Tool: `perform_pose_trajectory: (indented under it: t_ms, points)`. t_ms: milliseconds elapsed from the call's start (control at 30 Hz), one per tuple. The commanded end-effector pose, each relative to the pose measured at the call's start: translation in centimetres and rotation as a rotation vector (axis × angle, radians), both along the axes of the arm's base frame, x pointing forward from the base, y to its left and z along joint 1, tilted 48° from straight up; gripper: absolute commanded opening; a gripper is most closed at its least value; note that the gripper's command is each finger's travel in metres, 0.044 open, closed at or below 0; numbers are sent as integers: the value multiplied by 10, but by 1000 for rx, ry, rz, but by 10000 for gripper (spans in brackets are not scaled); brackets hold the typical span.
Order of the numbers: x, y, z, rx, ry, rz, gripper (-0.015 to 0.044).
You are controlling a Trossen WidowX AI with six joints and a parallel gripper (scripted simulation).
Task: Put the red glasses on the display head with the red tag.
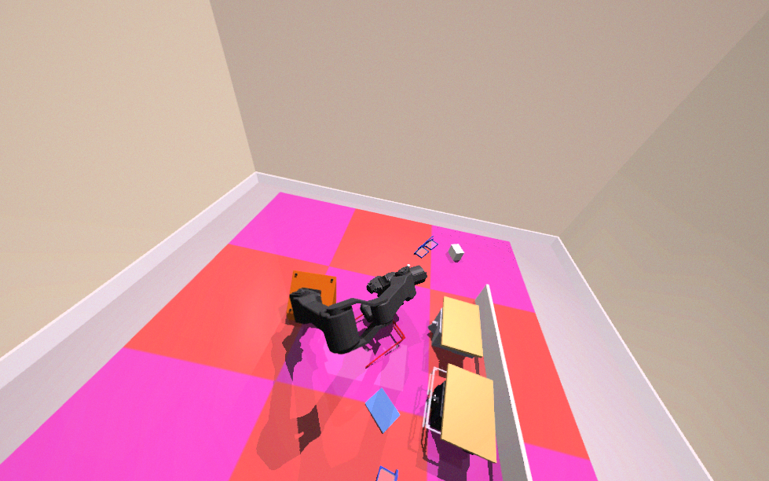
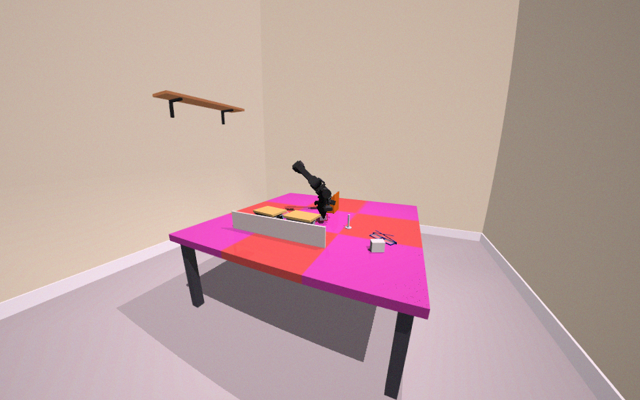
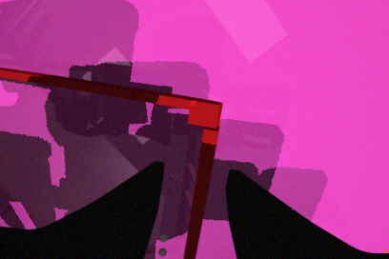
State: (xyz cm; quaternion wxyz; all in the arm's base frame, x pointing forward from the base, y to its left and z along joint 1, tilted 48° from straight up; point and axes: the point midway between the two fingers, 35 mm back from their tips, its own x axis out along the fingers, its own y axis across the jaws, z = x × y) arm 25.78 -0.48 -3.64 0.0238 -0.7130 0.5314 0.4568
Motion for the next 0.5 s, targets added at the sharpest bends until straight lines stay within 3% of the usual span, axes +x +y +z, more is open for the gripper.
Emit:
perform_pose_trajectory:
  t_ms: [0, 100, 467]
  points:
    - [-2, -3, -2, -7, 8, 4, 140]
    - [0, 0, 0, 0, 0, 0, 61]
    - [0, 0, 0, 0, 0, 0, 0]
